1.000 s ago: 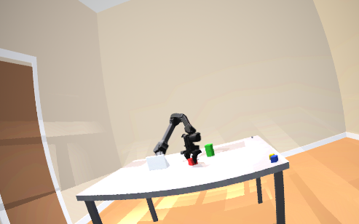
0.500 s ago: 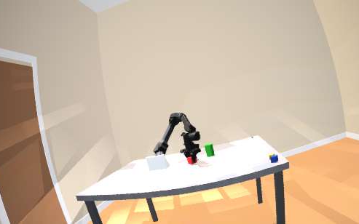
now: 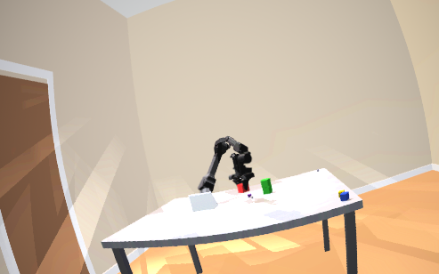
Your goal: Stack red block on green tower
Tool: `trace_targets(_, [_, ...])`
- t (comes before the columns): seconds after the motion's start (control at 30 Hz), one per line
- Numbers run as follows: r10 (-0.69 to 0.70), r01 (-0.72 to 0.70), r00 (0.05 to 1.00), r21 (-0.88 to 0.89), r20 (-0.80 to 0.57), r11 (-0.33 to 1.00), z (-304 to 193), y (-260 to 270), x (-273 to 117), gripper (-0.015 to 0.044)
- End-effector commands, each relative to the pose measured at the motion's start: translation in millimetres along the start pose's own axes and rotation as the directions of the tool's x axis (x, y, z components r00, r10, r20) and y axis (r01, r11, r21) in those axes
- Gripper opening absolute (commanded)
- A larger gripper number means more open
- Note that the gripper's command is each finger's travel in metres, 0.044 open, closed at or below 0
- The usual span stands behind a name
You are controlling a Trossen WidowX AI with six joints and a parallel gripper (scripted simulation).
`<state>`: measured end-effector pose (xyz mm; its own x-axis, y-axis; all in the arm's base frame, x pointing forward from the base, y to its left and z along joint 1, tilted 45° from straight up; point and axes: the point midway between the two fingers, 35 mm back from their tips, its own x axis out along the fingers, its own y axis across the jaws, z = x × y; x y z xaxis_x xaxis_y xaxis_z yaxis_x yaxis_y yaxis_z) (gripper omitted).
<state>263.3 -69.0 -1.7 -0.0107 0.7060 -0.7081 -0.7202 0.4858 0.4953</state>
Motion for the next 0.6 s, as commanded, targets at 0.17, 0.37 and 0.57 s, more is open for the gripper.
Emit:
trace_targets(0.17, [-0.008,0.008,1.0,-0.01,-0.005,1.0,0.3,-0.1,-39.6,0.0])
trace_targets(0.37, [-0.009,0.009,1.0,-0.006,-0.002,1.0,0.5,-0.5,-37.7,0.0])
trace_targets(0.57, [-0.016,0.015,1.0,-0.058,-0.021,0.998,15.1,0.7,-39.7,0.0])
